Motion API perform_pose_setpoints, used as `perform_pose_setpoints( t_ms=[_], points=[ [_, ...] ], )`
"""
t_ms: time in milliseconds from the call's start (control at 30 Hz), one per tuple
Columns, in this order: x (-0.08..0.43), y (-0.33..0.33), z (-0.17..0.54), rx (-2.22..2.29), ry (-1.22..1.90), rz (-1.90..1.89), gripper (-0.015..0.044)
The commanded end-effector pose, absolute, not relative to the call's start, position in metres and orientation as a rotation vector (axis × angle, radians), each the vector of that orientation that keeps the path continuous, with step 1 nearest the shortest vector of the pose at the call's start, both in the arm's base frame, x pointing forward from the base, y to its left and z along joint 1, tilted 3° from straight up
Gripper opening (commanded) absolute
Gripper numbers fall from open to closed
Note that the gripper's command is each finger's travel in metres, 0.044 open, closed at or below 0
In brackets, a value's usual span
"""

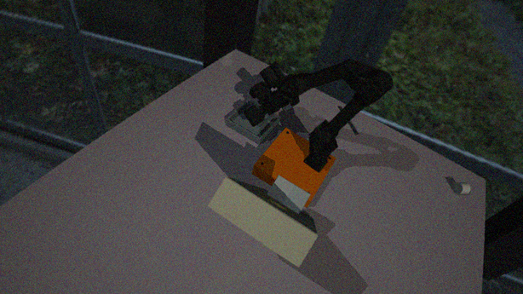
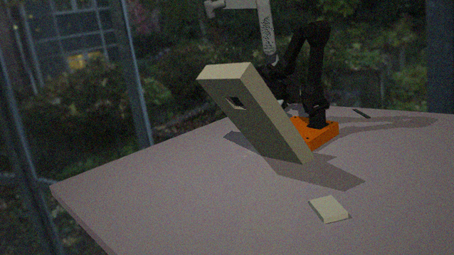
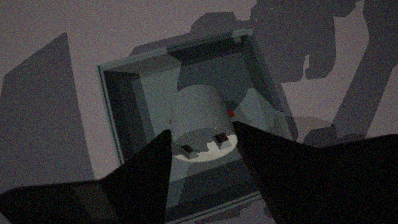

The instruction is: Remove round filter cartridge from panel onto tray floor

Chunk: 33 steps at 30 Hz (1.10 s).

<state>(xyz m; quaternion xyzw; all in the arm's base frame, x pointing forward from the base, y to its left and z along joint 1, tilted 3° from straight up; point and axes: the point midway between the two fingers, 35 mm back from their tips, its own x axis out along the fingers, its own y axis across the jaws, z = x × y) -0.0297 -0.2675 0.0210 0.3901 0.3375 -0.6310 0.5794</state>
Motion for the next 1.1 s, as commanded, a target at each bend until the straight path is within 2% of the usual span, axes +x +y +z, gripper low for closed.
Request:
perform_pose_setpoints(
  t_ms=[0,233,367,567,1067],
  points=[
    [-0.030,-0.267,0.021,0.912,0.789,-1.475,0.0263],
    [-0.030,-0.267,0.021,0.912,0.789,-1.475,0.0440],
    [-0.030,-0.269,0.030,0.912,0.789,-1.475,0.0440],
    [-0.032,-0.270,0.092,0.911,0.789,-1.476,0.0440],
    [-0.032,-0.274,0.077,0.906,0.781,-1.483,0.0440]
  ],
)
